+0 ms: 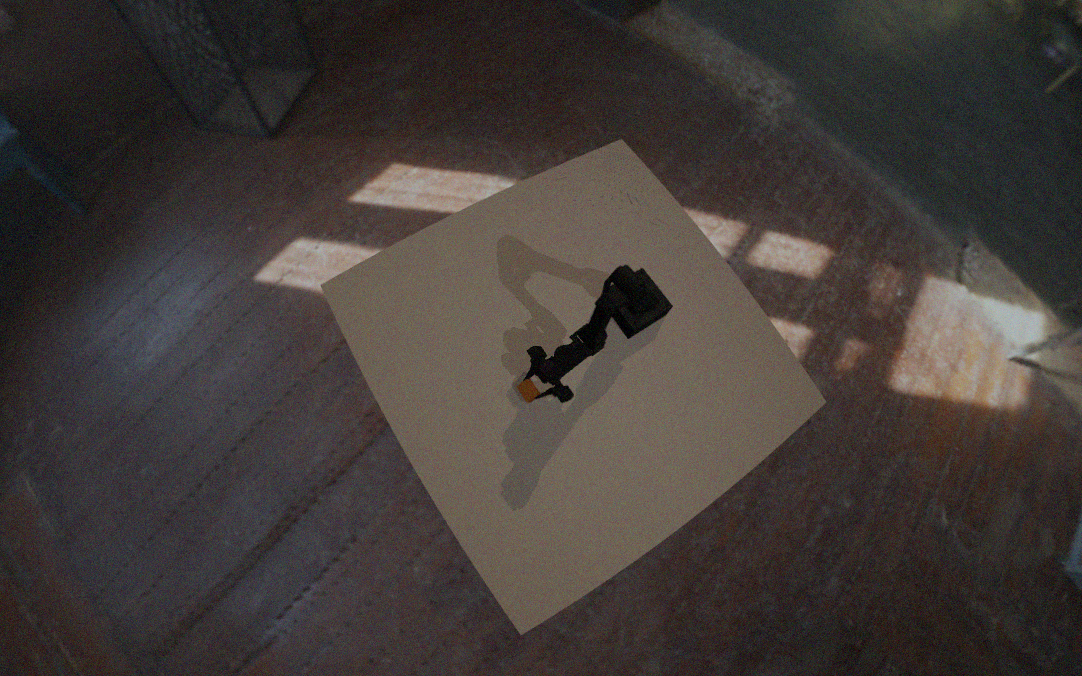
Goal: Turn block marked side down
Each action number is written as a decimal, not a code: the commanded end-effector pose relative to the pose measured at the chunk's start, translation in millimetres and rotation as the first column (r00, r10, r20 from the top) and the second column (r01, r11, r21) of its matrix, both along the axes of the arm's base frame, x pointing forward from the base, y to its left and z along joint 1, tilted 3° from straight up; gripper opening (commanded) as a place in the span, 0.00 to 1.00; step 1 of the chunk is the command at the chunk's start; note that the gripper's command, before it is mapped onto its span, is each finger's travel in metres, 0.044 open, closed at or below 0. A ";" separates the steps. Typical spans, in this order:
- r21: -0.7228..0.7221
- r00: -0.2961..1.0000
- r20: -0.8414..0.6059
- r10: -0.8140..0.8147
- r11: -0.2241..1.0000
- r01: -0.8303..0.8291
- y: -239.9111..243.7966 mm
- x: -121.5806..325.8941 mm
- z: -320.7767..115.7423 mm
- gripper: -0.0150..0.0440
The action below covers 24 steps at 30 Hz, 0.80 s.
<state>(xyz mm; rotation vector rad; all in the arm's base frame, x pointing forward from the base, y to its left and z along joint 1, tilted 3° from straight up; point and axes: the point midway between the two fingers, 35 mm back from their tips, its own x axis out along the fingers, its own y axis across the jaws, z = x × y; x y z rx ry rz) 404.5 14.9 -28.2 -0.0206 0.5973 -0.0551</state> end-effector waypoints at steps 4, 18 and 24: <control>-0.013 0.997 0.076 0.000 1.000 0.001 -2.7 -14.3 -8.6 0.25; -0.018 0.982 0.187 0.005 1.000 -0.002 -2.8 -24.2 -0.9 0.25; -0.018 0.982 0.187 0.005 1.000 -0.002 -2.8 -24.2 -0.9 0.25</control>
